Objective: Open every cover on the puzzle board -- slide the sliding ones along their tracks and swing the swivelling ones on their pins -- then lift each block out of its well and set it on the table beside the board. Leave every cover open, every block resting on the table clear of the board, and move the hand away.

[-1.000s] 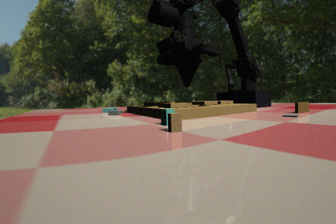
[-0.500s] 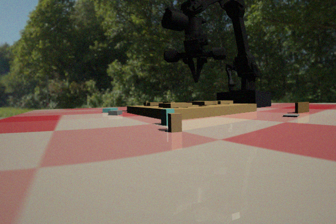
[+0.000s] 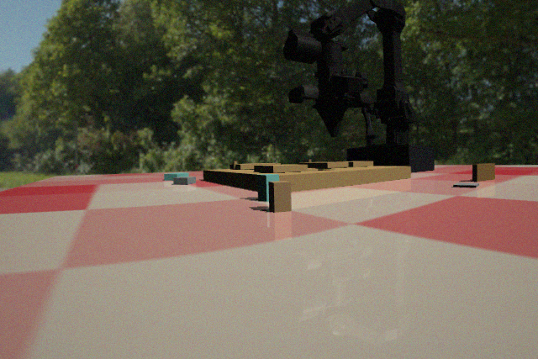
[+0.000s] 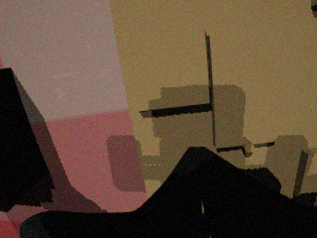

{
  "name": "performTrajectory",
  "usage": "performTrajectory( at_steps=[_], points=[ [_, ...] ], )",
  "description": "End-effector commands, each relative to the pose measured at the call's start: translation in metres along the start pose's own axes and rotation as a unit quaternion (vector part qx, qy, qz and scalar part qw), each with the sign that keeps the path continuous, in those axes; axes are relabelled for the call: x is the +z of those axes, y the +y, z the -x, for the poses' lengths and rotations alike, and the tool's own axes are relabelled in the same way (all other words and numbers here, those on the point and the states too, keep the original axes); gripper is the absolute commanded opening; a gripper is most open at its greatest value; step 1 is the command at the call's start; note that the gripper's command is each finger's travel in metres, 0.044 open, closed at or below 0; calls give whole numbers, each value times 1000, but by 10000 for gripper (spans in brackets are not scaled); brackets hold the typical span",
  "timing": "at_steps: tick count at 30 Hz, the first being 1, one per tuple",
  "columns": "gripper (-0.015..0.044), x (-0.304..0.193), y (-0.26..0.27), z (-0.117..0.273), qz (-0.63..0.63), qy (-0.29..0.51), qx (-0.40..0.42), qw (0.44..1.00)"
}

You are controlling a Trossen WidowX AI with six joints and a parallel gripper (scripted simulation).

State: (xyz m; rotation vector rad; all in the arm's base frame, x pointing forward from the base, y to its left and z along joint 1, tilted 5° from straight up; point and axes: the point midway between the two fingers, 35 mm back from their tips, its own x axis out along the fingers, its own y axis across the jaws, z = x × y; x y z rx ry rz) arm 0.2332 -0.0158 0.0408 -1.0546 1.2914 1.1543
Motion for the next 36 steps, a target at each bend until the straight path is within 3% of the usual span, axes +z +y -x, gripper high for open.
performTrajectory(
  at_steps=[1,36],
  points=[
    [0,-5,12,-3,51,3,0,999],
    [0,-5,11,-13,51,3,0,999]
  ],
)
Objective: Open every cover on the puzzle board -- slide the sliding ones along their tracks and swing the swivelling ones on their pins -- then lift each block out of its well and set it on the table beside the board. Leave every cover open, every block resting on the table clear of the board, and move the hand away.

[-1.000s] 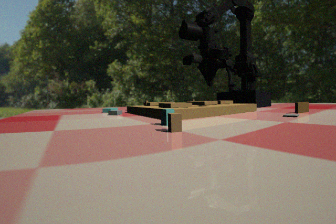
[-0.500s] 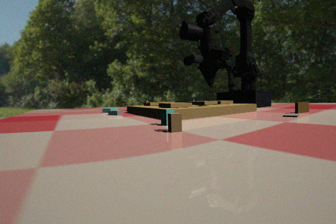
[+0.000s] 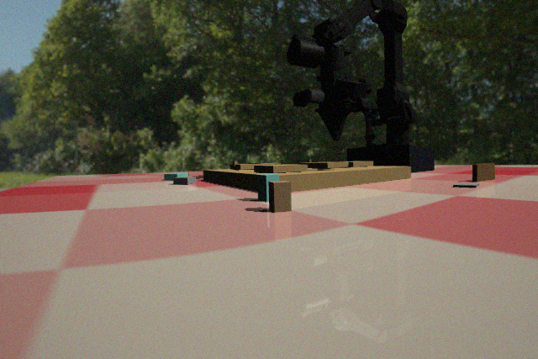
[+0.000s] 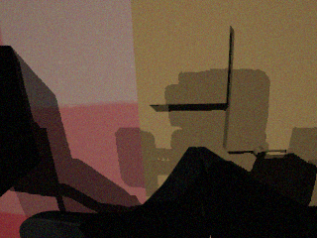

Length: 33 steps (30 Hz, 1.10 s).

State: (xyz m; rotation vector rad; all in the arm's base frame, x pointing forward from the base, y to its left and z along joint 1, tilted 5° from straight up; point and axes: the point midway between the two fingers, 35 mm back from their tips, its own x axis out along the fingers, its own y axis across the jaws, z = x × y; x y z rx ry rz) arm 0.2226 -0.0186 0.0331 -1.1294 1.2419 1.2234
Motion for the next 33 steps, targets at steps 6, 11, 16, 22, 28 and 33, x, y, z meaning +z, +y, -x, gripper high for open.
performTrajectory(
  at_steps=[6,11,16,22,28,33],
  points=[
    [0,-1,1,-11,2,2,3,1000],
    [0,-1,1,-16,2,2,3,1000],
    [0,-1,0,-21,2,2,3,1000],
    [0,-1,0,-27,2,2,3,1000],
    [0,-2,1,-33,2,2,3,1000],
    [0,-2,1,-38,2,2,3,1000]
  ],
)
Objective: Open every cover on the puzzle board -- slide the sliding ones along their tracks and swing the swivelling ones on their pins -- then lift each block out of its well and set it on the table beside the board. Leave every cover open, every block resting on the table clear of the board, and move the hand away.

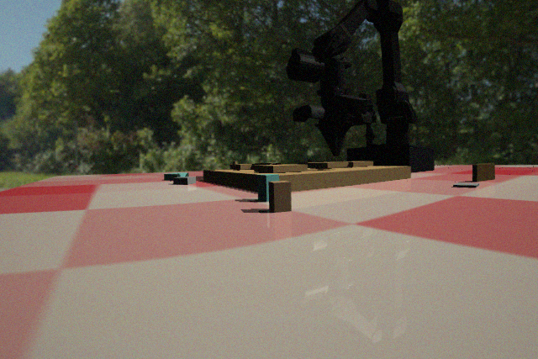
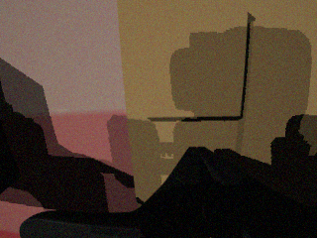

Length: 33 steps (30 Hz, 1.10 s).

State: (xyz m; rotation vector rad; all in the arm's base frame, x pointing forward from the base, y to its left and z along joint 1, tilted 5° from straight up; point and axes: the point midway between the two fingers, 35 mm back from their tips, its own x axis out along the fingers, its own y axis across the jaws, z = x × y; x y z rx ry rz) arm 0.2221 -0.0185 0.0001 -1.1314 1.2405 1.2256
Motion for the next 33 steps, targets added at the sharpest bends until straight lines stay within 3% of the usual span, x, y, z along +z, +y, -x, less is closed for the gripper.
performTrajectory(
  at_steps=[1,33],
  points=[
    [0,-1,2,-6,1,2,3,1000],
    [0,12,2,-21,1,2,3,1000]
  ],
)
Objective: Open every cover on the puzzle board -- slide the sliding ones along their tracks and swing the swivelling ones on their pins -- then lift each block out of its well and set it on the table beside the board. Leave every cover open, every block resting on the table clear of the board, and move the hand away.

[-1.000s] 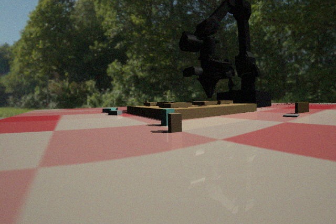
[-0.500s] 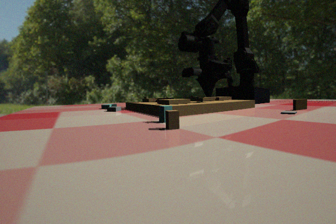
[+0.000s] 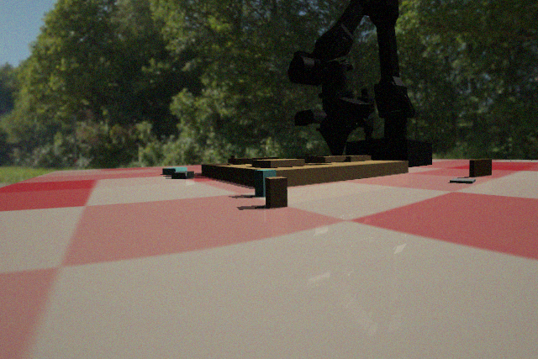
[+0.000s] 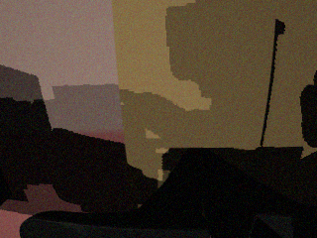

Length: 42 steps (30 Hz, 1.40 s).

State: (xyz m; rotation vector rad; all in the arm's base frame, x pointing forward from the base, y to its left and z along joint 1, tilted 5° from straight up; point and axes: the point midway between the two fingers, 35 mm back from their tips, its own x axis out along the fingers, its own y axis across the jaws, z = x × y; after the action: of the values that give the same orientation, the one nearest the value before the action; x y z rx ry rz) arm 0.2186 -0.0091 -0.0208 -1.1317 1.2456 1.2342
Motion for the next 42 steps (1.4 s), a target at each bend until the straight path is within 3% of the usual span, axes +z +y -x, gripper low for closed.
performTrajectory(
  at_steps=[1,42],
  points=[
    [0,4,-1,0,-1,1,-1,1000],
    [0,45,-4,0,-1,-1,-2,1000]
  ],
)
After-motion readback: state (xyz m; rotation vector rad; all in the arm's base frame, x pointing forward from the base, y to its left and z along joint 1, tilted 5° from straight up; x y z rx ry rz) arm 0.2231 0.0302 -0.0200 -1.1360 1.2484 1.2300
